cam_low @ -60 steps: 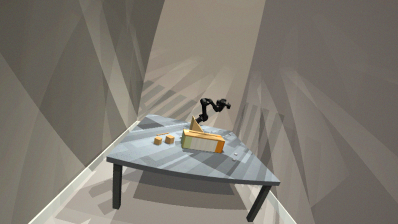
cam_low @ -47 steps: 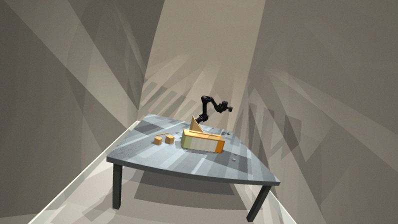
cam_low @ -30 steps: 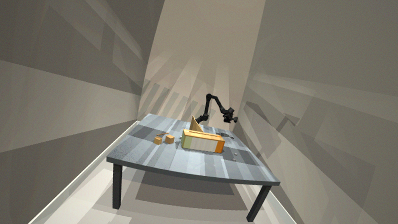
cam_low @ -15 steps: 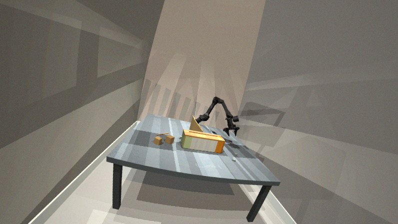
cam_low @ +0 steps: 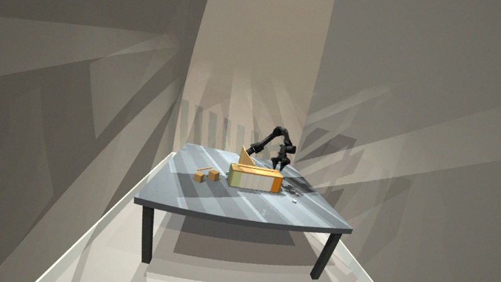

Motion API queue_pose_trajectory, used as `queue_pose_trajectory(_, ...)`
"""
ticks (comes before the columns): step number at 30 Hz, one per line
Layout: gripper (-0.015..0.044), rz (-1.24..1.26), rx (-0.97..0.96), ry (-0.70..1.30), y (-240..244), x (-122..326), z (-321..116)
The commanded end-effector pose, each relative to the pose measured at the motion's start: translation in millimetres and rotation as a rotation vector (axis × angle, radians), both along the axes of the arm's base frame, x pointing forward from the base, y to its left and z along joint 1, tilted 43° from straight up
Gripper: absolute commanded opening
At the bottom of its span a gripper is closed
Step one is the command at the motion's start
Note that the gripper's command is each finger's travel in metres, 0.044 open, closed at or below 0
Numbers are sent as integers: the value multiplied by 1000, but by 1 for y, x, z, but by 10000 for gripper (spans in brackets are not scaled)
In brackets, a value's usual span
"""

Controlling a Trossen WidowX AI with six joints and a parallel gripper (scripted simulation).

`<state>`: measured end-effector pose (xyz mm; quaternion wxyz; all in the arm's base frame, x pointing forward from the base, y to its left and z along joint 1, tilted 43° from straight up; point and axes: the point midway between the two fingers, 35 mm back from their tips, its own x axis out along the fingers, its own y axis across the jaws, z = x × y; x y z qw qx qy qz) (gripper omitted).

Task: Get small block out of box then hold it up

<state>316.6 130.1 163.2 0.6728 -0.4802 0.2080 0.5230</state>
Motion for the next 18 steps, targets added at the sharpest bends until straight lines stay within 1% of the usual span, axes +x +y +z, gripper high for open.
queue_pose_trajectory(1,400,-55,-65,118,-43,7,-25)
queue_pose_trajectory(6,400,-46,-128,328,-108,-2,-69)
queue_pose_trajectory(8,400,-39,-128,380,-123,-7,-78)
queue_pose_trajectory(18,400,-38,-127,386,-122,-6,-83)
